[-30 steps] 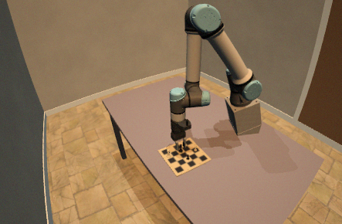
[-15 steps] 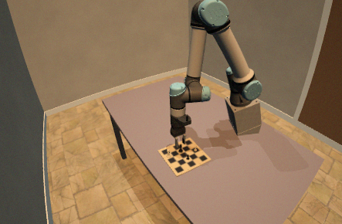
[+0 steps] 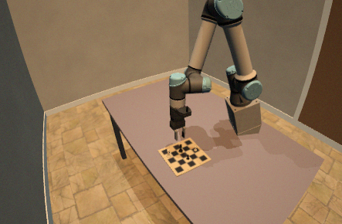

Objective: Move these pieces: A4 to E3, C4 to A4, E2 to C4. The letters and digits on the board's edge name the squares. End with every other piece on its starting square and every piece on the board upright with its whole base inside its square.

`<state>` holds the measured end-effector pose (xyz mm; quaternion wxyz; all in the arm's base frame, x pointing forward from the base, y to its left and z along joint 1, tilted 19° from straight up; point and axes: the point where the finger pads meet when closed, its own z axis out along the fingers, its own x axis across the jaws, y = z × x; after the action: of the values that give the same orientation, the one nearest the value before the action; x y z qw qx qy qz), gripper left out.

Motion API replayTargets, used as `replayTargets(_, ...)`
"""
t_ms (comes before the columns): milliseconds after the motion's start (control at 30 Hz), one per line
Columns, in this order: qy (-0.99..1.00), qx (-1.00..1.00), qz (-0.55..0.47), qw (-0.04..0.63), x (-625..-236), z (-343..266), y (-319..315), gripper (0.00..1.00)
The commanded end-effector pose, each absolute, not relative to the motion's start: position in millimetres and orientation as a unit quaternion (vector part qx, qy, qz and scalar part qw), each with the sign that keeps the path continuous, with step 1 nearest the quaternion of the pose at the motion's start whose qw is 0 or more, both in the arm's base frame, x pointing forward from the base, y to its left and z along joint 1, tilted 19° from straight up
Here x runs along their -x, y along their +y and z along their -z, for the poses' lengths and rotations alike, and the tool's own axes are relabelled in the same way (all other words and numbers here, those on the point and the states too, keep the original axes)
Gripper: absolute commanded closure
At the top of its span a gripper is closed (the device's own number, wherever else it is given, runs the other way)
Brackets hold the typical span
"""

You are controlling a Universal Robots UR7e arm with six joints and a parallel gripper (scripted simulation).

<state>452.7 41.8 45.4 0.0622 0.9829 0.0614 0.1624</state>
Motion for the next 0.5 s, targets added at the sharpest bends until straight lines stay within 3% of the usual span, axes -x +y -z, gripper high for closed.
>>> replayTargets(0,0.062,-0.984,-0.157,0.061,-447.9,-56.8,43.4,0.21)
replayTargets(233,0.062,-0.984,-0.157,0.061,-446.1,-59.3,44.0,0.21)
replayTargets(267,0.062,-0.984,-0.156,0.06,-445.8,-59.1,44.0,0.0)
replayTargets(467,0.062,-0.984,-0.156,0.06,-445.4,-58.4,44.1,0.0)
